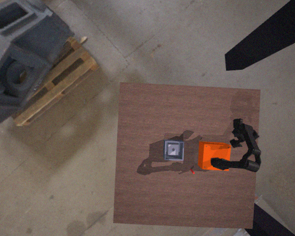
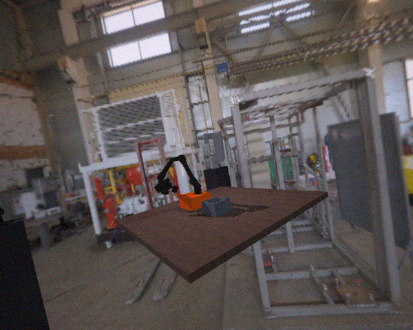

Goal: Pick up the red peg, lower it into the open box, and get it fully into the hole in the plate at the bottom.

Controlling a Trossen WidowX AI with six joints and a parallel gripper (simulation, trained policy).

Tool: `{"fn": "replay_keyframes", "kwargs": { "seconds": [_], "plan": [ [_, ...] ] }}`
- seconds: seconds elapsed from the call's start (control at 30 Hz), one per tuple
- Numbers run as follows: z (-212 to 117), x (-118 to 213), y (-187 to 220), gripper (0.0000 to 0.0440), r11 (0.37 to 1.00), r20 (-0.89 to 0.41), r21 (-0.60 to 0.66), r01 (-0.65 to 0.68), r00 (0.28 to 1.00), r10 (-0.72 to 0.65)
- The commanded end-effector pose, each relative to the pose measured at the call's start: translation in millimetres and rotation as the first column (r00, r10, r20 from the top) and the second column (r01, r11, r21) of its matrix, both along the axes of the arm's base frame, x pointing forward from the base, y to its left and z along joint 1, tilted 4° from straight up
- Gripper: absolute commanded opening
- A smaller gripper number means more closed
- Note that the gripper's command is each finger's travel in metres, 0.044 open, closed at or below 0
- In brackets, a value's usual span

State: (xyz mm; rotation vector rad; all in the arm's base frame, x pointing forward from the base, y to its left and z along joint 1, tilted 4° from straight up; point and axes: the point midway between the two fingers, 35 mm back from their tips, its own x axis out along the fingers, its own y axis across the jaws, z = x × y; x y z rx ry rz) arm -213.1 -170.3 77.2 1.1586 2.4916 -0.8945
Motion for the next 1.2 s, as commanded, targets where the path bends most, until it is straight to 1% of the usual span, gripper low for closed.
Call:
{"fn": "replay_keyframes", "kwargs": {
  "seconds": [0.0,0.03,0.07,0.17,0.3,0.47,0.63,0.77,0.9,1.03,1.17],
  "plan": [
    [0.5,1.5,-5.6,0.042,1.0,-0.001,-0.019,-0.006,1.0,0.006],
    [1.2,3.9,-11.7,0.0435,0.999,-0.002,-0.038,-0.015,1.0,0.015],
    [2.5,7.5,-19.2,0.044,0.998,-0.003,-0.058,-0.029,1.0,0.029],
    [10.4,25.1,-46.5,0.044,0.988,-0.014,-0.125,-0.093,0.996,0.092],
    [23.6,56.3,-81.8,0.044,0.957,-0.033,-0.225,-0.184,0.983,0.181],
    [41.5,103.7,-116.9,0.044,0.892,-0.047,-0.349,-0.286,0.956,0.288],
    [59.7,159.9,-140.2,0.044,0.804,-0.05,-0.467,-0.368,0.919,0.391],
    [73.7,208.7,-148.7,0.044,0.723,-0.043,-0.556,-0.41,0.883,0.468],
    [86.4,258.2,-147.3,0.044,0.64,-0.027,-0.639,-0.428,0.843,0.537],
    [97.7,306.1,-136.4,0.044,0.561,-0.002,-0.713,-0.42,0.802,0.598],
    [107.2,350.5,-117.2,0.044,0.493,0.033,-0.778,-0.39,0.758,0.652]
  ]
}}
